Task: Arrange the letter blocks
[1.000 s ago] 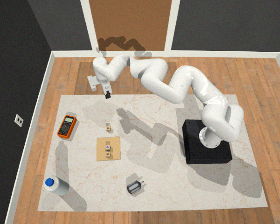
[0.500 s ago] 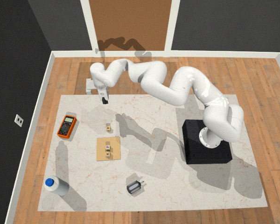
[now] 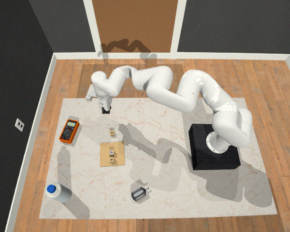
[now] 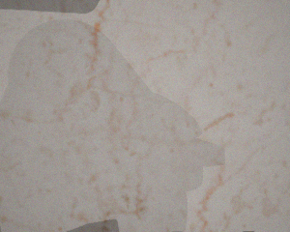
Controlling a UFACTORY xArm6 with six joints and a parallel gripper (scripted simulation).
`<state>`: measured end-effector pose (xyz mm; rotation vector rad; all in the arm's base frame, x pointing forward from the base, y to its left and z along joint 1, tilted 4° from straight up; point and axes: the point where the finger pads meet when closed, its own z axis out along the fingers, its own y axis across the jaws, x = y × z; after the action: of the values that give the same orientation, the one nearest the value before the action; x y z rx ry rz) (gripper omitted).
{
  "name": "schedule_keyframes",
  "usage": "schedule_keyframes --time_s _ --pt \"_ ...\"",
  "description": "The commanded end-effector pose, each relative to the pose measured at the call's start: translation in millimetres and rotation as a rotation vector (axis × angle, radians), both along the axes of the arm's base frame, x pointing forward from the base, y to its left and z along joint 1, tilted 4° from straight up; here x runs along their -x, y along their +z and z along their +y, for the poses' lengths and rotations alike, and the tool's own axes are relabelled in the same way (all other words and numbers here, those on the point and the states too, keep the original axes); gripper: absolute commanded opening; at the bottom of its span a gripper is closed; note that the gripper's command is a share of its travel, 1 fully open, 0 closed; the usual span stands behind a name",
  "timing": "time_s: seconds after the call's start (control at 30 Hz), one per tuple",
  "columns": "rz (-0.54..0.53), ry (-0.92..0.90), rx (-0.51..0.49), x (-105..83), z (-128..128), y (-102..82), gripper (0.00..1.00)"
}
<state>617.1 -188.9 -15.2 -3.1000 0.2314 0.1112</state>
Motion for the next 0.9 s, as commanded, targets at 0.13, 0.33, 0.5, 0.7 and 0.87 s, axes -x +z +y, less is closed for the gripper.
schedule_keyframes --time_s 0.13,0.33,0.5,0.7,0.87 --pt "-0.005 -0.215 0.027 -3.1 30.0 4.6 0.23" --pt "-0.002 -0.312 0.033 -2.7 44.0 5.2 0.23" --pt "0.001 -0.422 0.039 -1.8 59.8 5.7 0.23" --pt "0.005 -0.537 0.046 -0.2 76.3 6.3 0.23" --pt "0.008 -0.634 0.052 1.5 90.1 6.8 0.23"
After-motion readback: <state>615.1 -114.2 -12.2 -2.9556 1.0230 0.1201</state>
